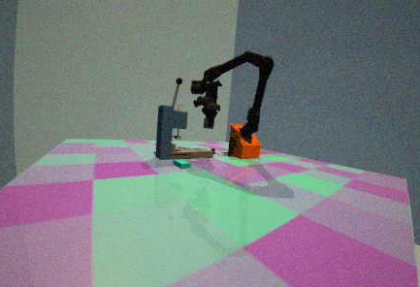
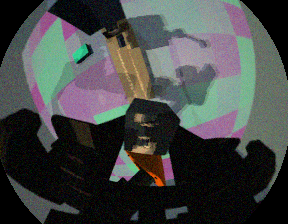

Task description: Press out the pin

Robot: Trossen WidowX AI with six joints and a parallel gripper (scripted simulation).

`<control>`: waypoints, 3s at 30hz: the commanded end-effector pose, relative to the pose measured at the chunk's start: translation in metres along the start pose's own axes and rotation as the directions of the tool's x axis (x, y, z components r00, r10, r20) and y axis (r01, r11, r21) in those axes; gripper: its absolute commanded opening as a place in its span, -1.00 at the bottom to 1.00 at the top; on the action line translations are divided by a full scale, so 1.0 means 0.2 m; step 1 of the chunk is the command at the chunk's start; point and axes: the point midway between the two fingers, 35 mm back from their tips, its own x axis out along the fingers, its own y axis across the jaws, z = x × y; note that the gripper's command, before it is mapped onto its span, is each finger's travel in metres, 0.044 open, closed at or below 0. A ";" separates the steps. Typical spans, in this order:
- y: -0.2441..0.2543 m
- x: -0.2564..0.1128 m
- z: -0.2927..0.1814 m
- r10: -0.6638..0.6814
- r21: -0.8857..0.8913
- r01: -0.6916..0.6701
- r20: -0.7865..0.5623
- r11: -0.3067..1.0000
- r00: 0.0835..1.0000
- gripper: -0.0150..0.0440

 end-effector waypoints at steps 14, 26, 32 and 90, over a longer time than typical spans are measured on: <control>0.00 0.00 0.00 -0.002 0.565 0.000 0.003 0.825 1.000 -0.49; 0.00 0.00 0.00 -0.002 0.849 -0.003 0.005 0.529 1.000 -0.49; 0.00 0.00 0.00 -0.002 0.891 -0.004 0.005 0.454 1.000 -0.49; 0.14 0.54 0.10 -0.001 0.890 -0.006 0.007 0.457 1.000 0.22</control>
